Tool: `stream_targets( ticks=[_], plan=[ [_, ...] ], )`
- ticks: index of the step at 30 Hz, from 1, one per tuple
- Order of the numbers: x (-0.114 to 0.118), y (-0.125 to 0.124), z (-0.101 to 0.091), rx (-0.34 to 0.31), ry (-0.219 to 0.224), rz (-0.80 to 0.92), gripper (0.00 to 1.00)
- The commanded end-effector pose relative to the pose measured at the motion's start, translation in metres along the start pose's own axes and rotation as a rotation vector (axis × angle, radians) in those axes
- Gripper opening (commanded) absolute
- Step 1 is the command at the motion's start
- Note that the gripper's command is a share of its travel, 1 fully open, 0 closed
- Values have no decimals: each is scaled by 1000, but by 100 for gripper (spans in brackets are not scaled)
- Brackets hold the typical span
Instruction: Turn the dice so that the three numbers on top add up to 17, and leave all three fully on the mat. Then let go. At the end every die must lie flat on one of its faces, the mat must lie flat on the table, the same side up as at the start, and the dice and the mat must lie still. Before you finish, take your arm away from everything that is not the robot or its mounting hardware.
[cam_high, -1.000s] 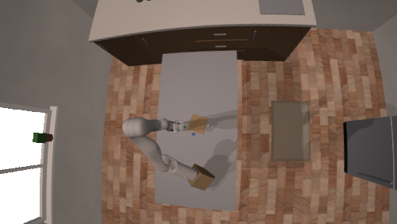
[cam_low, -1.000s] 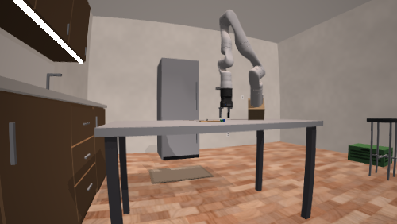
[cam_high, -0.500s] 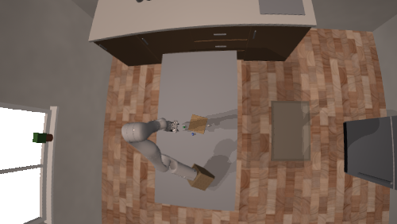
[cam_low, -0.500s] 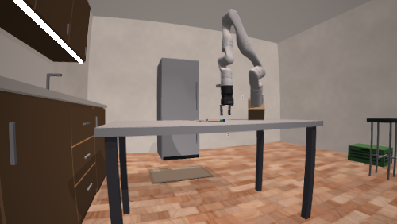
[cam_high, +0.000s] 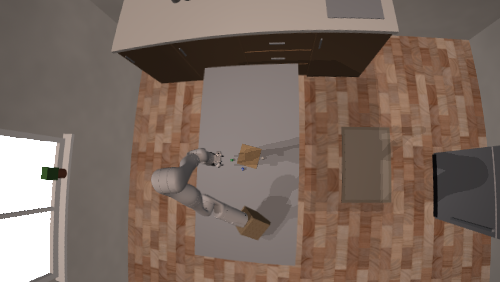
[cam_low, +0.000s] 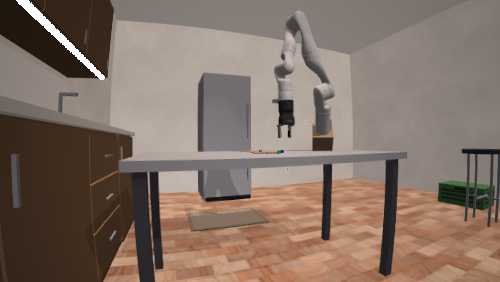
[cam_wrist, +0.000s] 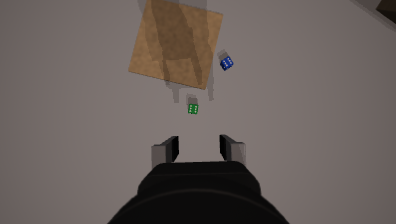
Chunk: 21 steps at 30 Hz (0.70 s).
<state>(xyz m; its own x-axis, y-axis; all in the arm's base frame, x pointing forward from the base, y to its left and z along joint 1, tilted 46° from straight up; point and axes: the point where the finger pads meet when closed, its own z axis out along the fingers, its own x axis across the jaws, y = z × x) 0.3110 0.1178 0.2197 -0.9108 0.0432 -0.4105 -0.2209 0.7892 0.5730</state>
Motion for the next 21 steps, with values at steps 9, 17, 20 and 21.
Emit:
stream_targets(
  ticks=[9,17,20,21],
  plan=[
    [-6,-7,-38,4,-29,29,100],
    [-6,-7,-55,4,-29,29,100],
    [-6,-7,-59,4,-29,29,100],
    [-6,-7,-59,4,-29,29,100]
  ],
)
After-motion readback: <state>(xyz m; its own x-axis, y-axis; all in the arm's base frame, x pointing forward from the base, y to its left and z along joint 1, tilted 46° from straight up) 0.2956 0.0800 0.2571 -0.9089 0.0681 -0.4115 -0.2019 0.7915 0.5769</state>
